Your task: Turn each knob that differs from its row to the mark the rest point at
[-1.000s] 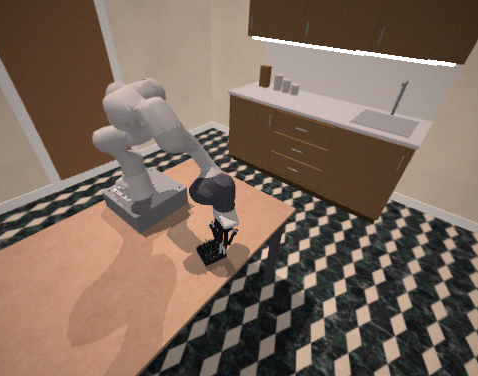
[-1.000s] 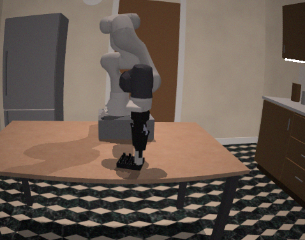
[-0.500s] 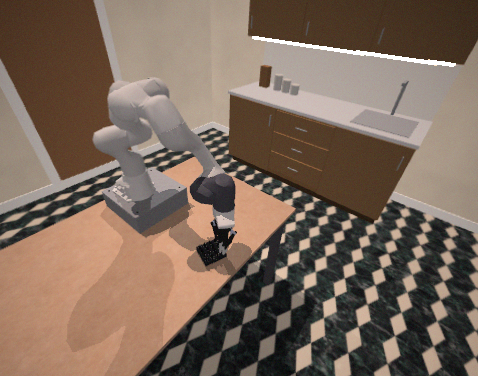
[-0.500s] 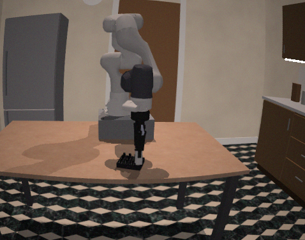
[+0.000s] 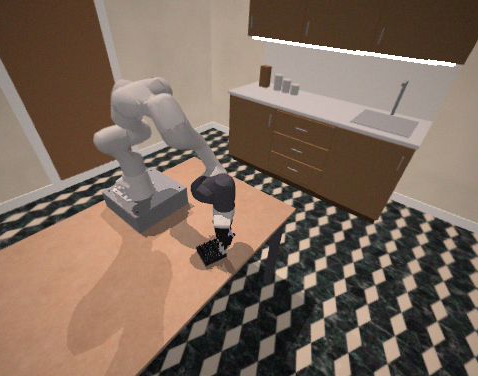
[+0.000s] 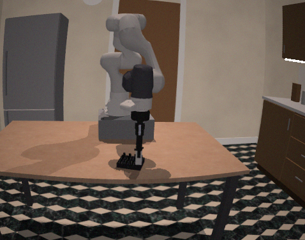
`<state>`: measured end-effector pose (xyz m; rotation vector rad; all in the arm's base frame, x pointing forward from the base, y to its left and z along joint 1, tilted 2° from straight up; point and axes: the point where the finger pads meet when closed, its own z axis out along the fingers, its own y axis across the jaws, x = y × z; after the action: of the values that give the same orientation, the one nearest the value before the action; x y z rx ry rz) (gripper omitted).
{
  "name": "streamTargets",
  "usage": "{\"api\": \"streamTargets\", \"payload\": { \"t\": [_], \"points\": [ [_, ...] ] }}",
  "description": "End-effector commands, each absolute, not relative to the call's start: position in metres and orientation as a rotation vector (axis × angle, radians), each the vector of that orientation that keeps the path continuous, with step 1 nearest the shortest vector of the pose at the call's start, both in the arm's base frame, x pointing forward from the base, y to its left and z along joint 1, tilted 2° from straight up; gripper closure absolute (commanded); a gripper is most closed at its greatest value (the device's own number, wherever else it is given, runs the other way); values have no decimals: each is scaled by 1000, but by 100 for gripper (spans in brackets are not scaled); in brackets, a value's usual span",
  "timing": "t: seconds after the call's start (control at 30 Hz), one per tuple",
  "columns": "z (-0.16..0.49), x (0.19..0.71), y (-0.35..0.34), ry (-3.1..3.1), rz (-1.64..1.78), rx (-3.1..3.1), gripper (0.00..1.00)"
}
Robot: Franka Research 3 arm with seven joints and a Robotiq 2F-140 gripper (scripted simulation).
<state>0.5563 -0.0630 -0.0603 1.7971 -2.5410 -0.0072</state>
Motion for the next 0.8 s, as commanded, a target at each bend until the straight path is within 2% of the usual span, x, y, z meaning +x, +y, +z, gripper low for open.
{"api": "streamTargets", "payload": {
  "t": [0.0,0.77],
  "points": [
    [-60,556,-63,-2628,2,1666,95],
    [-60,556,-63,-2681,4,1579,95]
  ]
}}
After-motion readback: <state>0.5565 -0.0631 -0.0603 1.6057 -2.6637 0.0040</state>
